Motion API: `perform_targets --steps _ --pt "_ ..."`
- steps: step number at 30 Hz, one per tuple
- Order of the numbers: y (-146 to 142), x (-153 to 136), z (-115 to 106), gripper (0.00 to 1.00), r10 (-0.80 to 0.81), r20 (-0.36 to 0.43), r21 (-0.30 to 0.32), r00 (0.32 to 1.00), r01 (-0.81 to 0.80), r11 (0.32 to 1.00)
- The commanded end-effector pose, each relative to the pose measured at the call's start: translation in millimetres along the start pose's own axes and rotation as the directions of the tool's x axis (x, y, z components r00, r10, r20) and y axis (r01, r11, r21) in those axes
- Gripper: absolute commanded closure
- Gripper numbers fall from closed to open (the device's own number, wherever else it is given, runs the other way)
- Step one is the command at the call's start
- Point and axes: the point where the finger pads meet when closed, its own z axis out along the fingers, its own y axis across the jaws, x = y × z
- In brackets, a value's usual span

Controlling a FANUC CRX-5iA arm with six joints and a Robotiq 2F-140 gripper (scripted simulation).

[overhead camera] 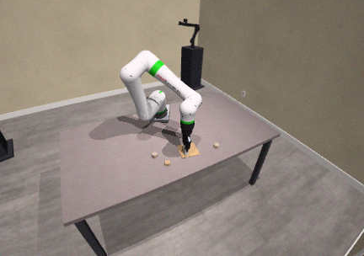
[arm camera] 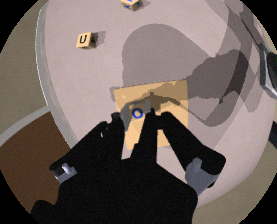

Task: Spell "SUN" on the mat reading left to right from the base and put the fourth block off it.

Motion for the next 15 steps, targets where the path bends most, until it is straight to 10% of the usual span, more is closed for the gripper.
perform_targets --steps 1,15 --pt "0 0 0 0.84 0.0 0.0 0.0 1.0 0.0 1.0" --pt "0 0 -15 0.84 0.0 0.0 0.0 1.0 0.0 1.0"
